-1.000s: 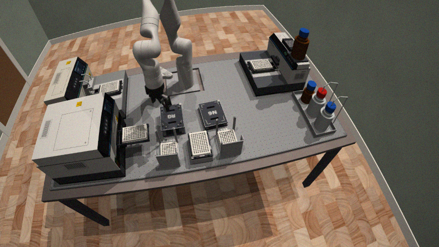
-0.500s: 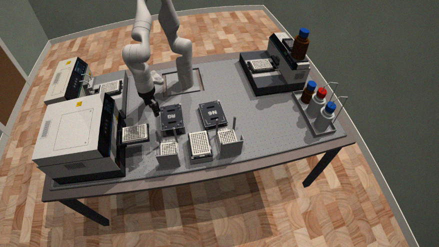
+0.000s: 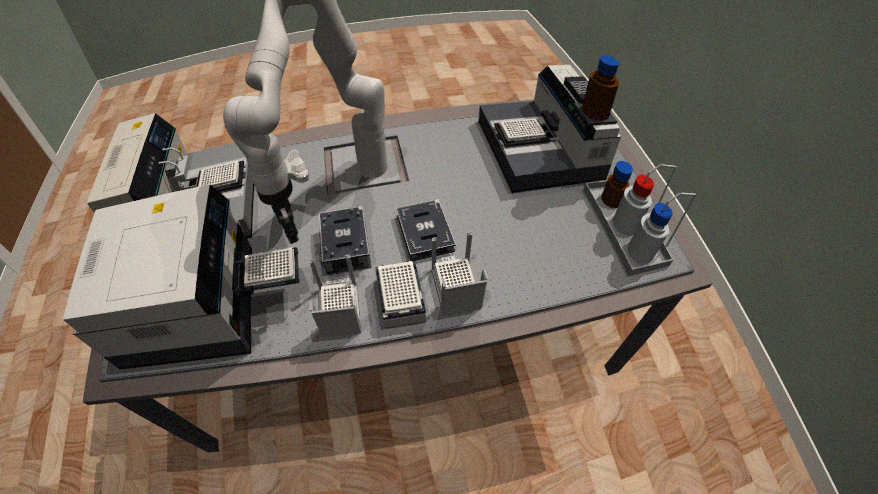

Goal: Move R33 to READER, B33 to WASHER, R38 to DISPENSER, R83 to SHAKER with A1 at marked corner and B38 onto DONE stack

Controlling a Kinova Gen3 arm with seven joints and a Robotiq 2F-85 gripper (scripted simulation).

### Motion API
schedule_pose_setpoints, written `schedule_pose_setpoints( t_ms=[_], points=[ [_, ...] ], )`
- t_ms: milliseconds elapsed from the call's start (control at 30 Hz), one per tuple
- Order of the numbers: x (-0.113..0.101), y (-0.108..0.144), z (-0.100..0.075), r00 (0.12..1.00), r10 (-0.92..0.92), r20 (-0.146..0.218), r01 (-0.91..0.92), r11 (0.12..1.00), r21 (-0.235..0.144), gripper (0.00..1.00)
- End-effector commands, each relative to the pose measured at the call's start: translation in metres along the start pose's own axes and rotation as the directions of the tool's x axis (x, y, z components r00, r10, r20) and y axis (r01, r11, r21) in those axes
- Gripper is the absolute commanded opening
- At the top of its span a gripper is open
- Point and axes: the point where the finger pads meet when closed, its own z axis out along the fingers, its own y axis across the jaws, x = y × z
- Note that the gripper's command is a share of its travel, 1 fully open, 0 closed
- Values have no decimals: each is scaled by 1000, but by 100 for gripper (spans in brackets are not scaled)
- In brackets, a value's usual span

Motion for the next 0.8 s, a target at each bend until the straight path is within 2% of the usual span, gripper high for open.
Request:
schedule_pose_setpoints(
  t_ms=[0,100,300,500,667,767],
  points=[
    [-11,3,1,996,90,-8,-90,996,3,100],
    [-24,0,1,997,80,-3,-80,997,6,100],
    [-37,0,1,997,75,0,-75,997,9,100],
    [-52,1,1,951,310,-7,-310,951,4,100],
    [-71,-5,1,954,299,-5,-299,954,5,100],
    [-74,-5,1,954,299,-3,-299,954,6,100]
  ],
)
